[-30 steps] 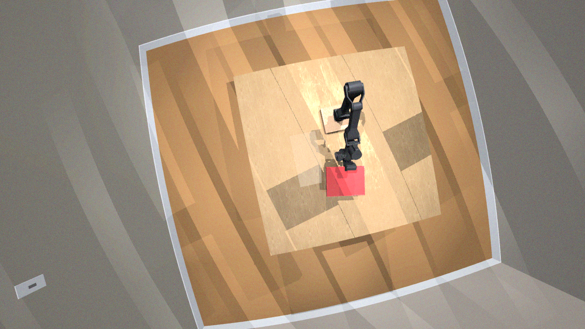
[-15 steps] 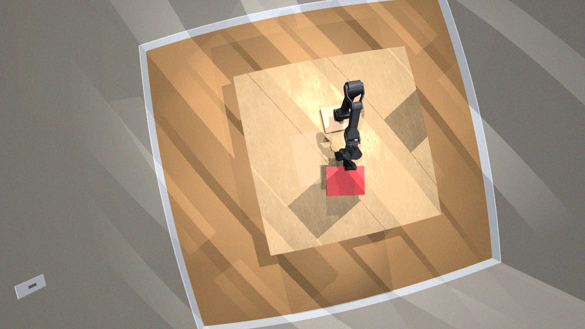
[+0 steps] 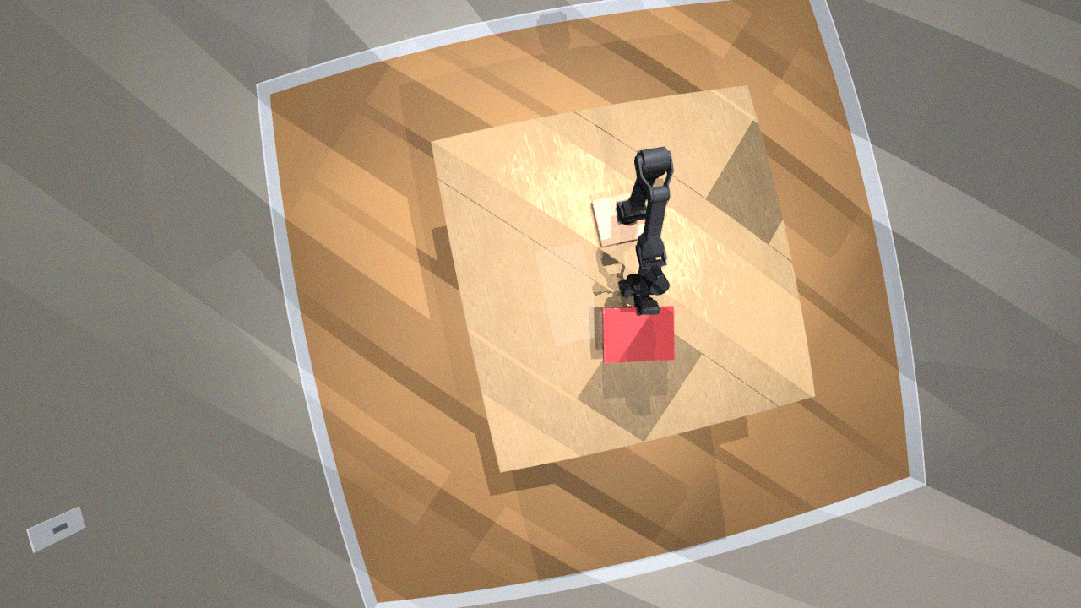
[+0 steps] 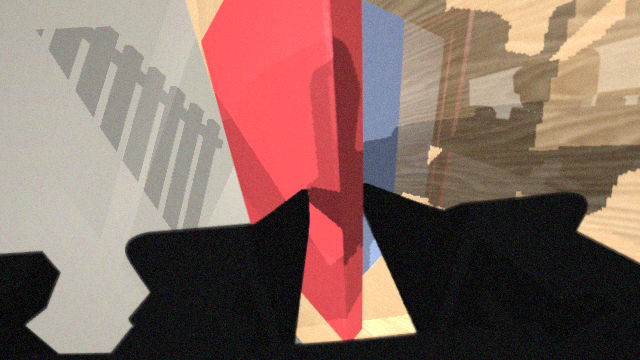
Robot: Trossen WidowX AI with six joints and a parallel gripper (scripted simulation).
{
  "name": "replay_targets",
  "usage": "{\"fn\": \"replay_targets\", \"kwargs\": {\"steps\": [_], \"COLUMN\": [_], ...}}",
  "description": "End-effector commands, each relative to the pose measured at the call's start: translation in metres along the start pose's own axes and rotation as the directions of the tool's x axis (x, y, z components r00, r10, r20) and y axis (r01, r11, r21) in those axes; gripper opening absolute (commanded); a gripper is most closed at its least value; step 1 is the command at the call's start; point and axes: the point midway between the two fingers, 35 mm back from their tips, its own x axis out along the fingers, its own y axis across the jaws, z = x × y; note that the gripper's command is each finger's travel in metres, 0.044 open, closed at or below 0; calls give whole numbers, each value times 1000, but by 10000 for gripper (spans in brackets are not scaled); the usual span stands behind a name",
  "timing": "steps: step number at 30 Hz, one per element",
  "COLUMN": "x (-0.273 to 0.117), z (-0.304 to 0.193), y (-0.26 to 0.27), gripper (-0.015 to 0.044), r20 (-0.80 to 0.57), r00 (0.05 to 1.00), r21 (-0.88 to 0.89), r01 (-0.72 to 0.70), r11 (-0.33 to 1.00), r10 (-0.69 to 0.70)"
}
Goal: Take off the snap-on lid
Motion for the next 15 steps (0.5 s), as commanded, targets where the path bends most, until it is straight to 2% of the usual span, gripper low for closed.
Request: {"fn": "replay_targets", "kwargs": {"steps": [1, 15], "x": [-2, -4], "z": [0, 0], "y": [2, 4], "gripper": [0, 0], "r20": [1, 1], "r00": [1000, 1000], "r21": [2, 2], "r01": [-4, -4], "r11": [1000, 1000], "r10": [4, 4]}}
